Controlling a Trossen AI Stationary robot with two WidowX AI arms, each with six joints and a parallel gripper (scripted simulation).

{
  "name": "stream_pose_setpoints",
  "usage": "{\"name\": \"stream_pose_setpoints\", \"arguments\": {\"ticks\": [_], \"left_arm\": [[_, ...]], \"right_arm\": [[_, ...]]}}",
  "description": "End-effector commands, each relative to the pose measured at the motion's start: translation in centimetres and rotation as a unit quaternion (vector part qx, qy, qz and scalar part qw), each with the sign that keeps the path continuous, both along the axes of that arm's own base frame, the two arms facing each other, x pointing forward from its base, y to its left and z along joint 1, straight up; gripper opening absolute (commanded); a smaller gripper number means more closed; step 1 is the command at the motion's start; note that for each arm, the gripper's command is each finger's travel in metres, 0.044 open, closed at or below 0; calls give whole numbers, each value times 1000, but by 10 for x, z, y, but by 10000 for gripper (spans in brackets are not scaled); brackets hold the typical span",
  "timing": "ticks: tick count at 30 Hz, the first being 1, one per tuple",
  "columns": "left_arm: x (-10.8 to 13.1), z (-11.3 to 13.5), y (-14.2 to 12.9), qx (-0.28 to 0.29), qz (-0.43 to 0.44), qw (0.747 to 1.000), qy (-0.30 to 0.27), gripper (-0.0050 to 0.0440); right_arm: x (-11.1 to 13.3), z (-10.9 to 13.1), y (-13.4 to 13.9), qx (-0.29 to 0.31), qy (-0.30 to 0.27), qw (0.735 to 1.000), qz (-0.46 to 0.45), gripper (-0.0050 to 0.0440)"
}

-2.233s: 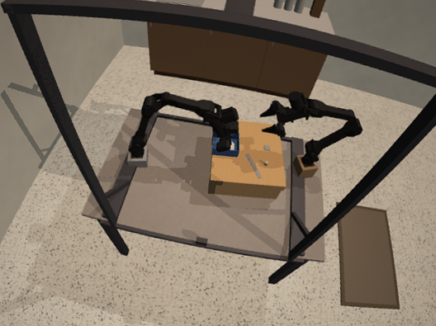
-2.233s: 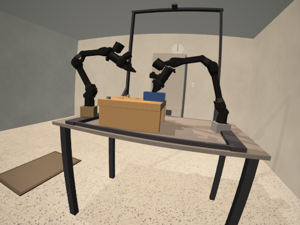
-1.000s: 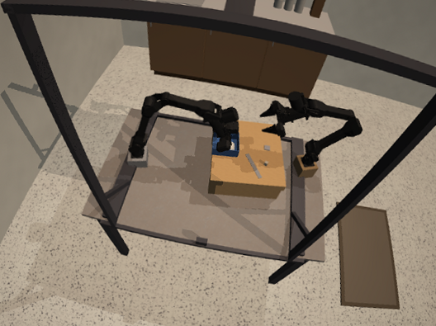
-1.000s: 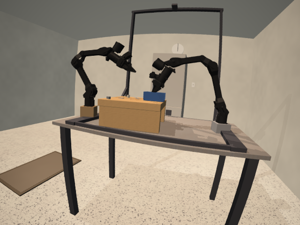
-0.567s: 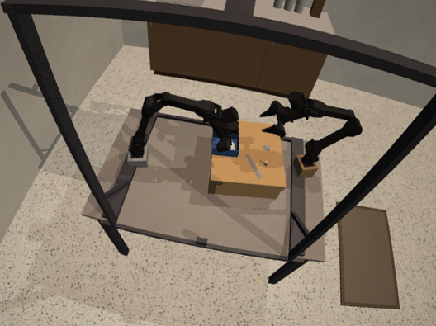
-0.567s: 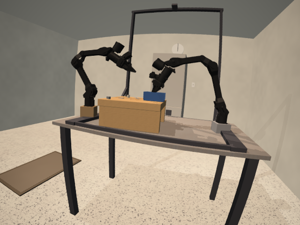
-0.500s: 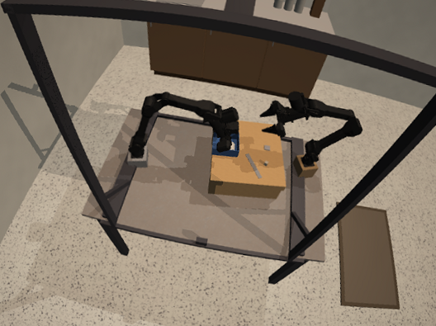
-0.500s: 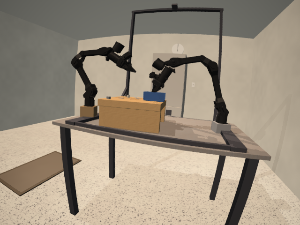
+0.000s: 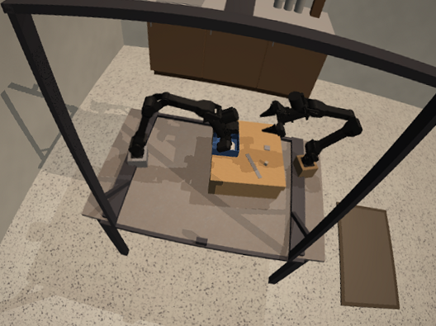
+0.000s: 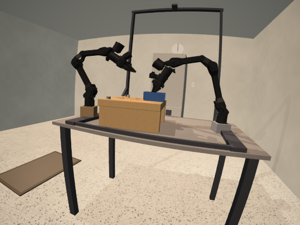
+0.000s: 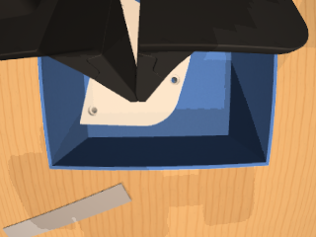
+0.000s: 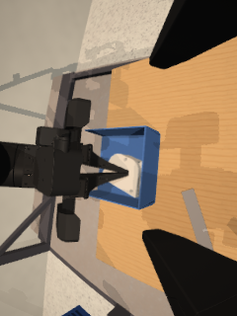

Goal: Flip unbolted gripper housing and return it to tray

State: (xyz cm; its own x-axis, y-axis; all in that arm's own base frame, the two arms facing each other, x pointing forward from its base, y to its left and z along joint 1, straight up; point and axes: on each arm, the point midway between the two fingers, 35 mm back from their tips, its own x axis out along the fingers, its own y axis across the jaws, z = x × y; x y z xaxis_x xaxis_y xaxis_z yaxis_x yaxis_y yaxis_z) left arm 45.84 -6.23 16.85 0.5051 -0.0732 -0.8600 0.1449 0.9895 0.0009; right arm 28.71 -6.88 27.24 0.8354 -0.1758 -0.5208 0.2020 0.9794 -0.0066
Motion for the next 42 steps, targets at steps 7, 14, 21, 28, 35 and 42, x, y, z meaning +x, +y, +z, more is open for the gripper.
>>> {"name": "stream_pose_setpoints", "arguments": {"ticks": [7, 14, 21, 28, 35, 42], "left_arm": [[-2, 10, 0, -2, 3, 1000, -12, 0], [0, 11, 0, -2, 3, 1000, -12, 0], [1, 13, 0, -2, 3, 1000, -12, 0], [-1, 13, 0, -2, 3, 1000, -12, 0], [-3, 13, 0, -2, 3, 1000, -12, 0], [-5, 12, 1, -2, 3, 1000, -12, 0]], "right_arm": [[0, 7, 1, 1, -10, 1000, 0, 440], [0, 7, 1, 1, -10, 1000, 0, 440], [0, 7, 1, 1, -10, 1000, 0, 440], [0, 7, 1, 1, -10, 1000, 0, 440], [0, 7, 1, 1, -10, 1000, 0, 440], [0, 7, 1, 1, -10, 1000, 0, 440]]}}
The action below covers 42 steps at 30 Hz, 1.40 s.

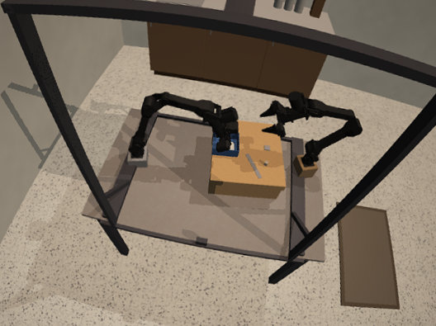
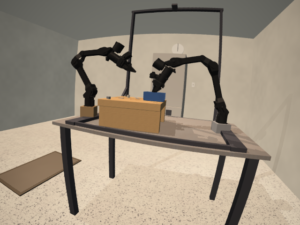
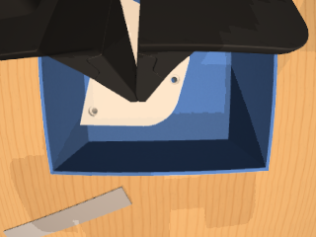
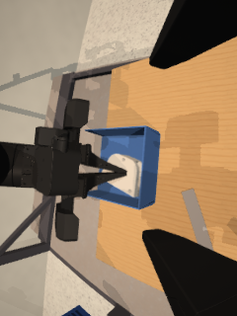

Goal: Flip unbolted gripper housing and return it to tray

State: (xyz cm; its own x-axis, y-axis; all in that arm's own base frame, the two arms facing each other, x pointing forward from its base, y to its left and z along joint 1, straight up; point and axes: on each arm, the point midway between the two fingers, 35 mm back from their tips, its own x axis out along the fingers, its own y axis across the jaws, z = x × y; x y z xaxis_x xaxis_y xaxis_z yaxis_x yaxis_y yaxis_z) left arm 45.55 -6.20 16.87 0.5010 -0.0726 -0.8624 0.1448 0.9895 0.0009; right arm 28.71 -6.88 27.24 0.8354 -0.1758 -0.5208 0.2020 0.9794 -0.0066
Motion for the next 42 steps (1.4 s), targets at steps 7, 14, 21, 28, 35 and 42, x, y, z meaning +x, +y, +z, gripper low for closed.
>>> {"name": "stream_pose_setpoints", "arguments": {"ticks": [7, 14, 21, 28, 35, 42], "left_arm": [[-5, 11, 1, -2, 3, 1000, -14, 0], [-7, 10, 1, -2, 3, 1000, -14, 0], [-9, 10, 1, -2, 3, 1000, -14, 0], [-11, 9, 1, -2, 3, 1000, -14, 0], [-13, 9, 1, -2, 3, 1000, -14, 0], [-15, 9, 1, -2, 3, 1000, -14, 0]], "right_arm": [[0, 7, 1, 1, -10, 1000, 0, 440], [0, 7, 1, 1, -10, 1000, 0, 440], [0, 7, 1, 1, -10, 1000, 0, 440], [0, 7, 1, 1, -10, 1000, 0, 440], [0, 7, 1, 1, -10, 1000, 0, 440], [0, 7, 1, 1, -10, 1000, 0, 440]]}}
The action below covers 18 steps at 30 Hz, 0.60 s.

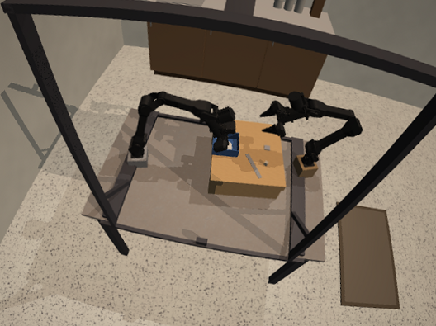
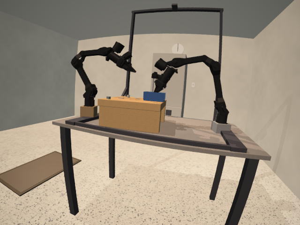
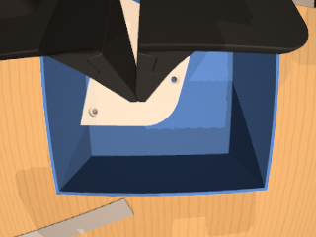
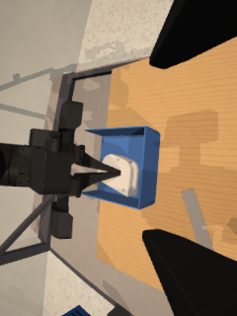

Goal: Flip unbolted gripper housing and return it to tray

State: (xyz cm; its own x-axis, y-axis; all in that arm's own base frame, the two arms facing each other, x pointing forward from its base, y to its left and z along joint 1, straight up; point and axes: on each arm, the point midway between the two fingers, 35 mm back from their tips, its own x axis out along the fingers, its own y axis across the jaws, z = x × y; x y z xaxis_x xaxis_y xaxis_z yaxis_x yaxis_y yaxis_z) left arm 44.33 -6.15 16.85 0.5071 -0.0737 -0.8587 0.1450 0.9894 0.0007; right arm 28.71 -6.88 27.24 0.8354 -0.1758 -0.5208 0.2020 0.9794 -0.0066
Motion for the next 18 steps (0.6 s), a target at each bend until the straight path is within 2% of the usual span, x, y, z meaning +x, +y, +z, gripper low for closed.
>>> {"name": "stream_pose_setpoints", "arguments": {"ticks": [1, 18], "left_arm": [[-3, 9, 0, -2, 3, 1000, -10, 0], [-9, 8, 1, -2, 3, 1000, -10, 0]], "right_arm": [[0, 7, 1, 1, -10, 1000, 0, 440], [0, 7, 1, 1, -10, 1000, 0, 440]]}}
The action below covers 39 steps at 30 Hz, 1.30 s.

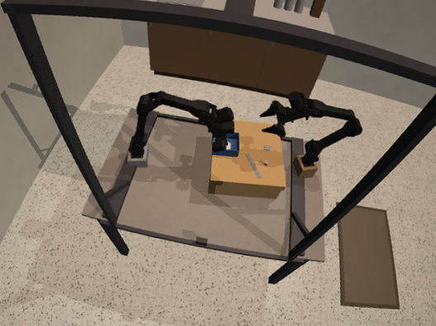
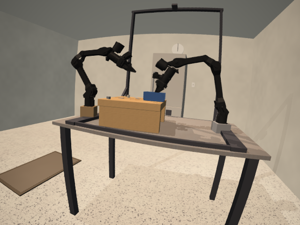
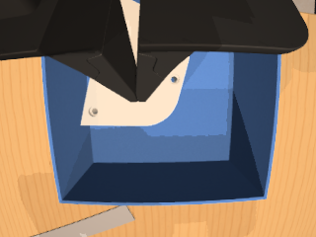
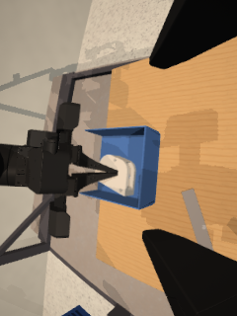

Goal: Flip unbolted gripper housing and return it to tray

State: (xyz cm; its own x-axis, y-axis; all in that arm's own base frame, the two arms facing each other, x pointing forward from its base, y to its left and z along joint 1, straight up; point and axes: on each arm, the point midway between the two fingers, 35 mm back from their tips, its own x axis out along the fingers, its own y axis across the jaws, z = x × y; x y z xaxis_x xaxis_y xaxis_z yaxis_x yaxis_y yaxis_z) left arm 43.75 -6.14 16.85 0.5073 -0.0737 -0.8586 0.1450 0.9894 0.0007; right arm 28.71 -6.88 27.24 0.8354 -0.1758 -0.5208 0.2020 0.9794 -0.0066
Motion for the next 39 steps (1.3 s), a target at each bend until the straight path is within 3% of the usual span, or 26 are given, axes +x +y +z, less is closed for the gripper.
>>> {"name": "stream_pose_setpoints", "arguments": {"ticks": [1, 39], "left_arm": [[-3, 8, 0, -2, 3, 1000, -10, 0], [-16, 8, 1, -2, 3, 1000, -9, 0]], "right_arm": [[0, 7, 1, 1, -10, 1000, 0, 440], [0, 7, 1, 1, -10, 1000, 0, 440]]}}
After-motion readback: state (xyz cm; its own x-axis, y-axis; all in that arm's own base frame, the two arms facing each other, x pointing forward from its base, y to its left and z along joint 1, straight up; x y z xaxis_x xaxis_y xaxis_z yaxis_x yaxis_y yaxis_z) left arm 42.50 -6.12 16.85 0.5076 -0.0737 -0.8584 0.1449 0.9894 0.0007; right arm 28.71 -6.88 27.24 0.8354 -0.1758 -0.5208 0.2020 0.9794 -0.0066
